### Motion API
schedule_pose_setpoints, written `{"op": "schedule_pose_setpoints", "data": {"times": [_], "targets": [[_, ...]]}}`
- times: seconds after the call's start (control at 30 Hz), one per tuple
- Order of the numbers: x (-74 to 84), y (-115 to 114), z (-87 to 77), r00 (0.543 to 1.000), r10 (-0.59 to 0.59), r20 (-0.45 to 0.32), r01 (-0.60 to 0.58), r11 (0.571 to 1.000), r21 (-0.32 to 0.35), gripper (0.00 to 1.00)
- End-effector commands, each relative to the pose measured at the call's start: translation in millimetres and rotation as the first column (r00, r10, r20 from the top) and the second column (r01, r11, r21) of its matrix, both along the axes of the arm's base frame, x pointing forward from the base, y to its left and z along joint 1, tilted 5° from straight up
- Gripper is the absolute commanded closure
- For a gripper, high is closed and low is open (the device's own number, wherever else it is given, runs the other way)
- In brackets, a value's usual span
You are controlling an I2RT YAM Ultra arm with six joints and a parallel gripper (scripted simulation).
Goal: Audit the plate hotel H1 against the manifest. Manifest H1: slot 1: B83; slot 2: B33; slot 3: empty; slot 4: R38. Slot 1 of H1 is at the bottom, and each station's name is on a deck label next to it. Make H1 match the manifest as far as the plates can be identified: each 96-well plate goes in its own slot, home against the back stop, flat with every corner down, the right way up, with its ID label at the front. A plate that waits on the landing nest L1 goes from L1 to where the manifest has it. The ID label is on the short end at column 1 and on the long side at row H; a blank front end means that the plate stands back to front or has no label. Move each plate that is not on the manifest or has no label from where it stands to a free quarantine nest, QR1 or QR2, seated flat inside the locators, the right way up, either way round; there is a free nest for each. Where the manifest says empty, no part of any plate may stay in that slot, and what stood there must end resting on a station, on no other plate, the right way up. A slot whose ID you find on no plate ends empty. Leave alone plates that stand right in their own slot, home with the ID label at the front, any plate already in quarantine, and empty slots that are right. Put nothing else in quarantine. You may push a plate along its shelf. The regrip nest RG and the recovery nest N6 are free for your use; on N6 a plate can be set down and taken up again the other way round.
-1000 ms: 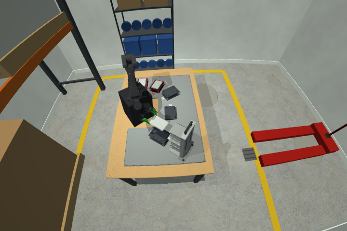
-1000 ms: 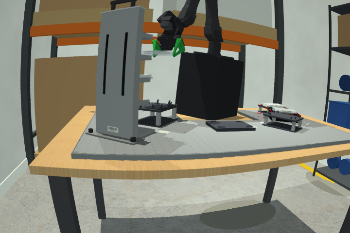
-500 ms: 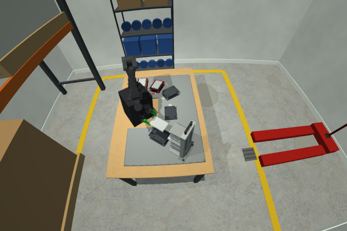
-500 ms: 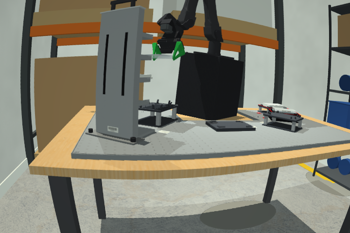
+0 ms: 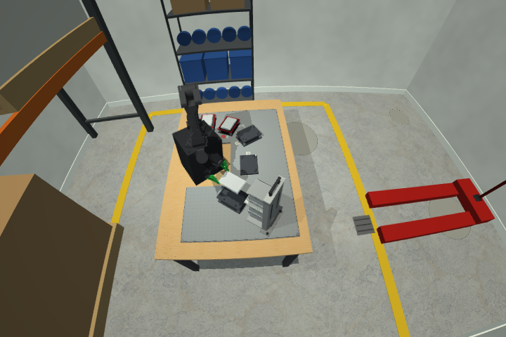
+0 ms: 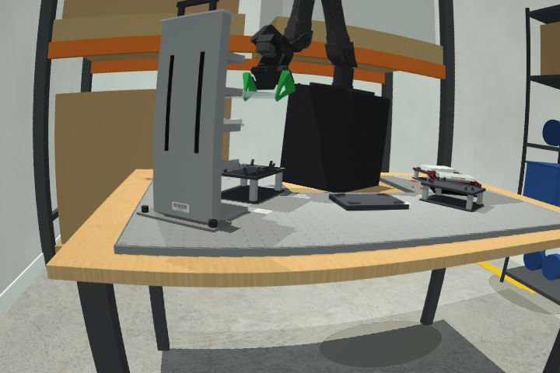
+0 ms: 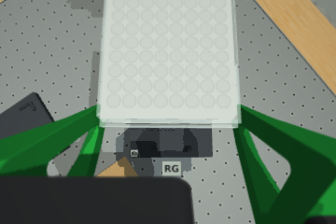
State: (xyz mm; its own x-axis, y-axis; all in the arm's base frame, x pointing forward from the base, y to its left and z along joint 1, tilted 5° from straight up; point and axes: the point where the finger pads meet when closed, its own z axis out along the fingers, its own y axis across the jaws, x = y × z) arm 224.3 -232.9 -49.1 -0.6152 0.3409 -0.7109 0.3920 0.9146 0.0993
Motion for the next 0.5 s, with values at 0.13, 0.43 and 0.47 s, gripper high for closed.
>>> {"op": "schedule_pose_setpoints", "data": {"times": [0.13,0.43,0.47], "targets": [[3.7,2.0,-4.3,1.0,0.01,0.018,-0.009,1.0,-0.011,0.14],[6.0,-0.4,-9.5,1.0,0.011,0.022,-0.01,1.0,-0.019,0.14],[5.8,0.2,-10.8,1.0,0.011,0.022,-0.01,1.0,-0.018,0.14]]}}
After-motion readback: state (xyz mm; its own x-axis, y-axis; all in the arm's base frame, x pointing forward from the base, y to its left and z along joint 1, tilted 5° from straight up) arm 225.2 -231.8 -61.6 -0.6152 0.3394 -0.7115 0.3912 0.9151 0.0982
